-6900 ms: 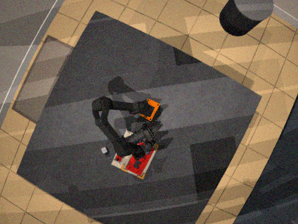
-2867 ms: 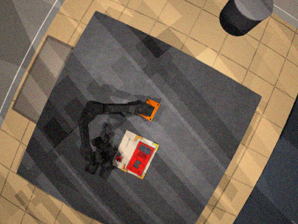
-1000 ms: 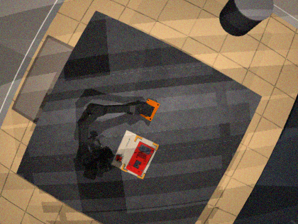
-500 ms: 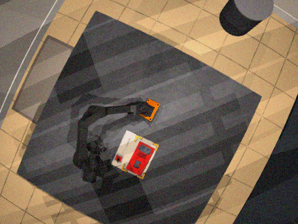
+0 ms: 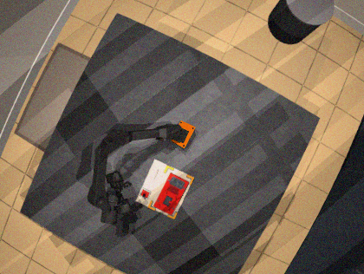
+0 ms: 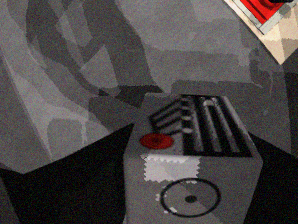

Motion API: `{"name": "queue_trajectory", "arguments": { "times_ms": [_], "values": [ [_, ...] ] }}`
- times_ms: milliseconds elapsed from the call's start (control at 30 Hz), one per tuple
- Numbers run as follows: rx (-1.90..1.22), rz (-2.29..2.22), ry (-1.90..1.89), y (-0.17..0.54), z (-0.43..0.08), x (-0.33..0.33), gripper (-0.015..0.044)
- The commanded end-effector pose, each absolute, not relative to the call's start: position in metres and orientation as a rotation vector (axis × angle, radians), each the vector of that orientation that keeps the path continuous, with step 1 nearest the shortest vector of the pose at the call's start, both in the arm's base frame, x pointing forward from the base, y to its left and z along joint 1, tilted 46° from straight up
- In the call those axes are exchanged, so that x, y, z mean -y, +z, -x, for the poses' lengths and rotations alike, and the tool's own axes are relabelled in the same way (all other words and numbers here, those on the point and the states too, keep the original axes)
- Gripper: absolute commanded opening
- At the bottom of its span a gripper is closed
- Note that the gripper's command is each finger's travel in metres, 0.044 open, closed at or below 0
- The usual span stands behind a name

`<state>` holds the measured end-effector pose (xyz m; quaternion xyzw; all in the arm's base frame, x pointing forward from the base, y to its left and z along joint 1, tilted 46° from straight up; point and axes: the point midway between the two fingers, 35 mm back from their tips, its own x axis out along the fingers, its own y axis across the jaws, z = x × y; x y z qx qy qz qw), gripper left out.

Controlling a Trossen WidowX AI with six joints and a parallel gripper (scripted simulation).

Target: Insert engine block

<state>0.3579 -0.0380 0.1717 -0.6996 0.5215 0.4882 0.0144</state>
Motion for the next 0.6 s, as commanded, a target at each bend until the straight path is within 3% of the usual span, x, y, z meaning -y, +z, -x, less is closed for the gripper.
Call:
{"name": "queue_trajectory", "arguments": {
  "times_ms": [0,567],
  "values": [
    [-1.659,2.119,1.398,0.1697,-0.3581,0.0380,0.0000],
    [-1.787,1.767,0.766,0.1666,-0.3582,0.0414,0.0000]
  ]
}}
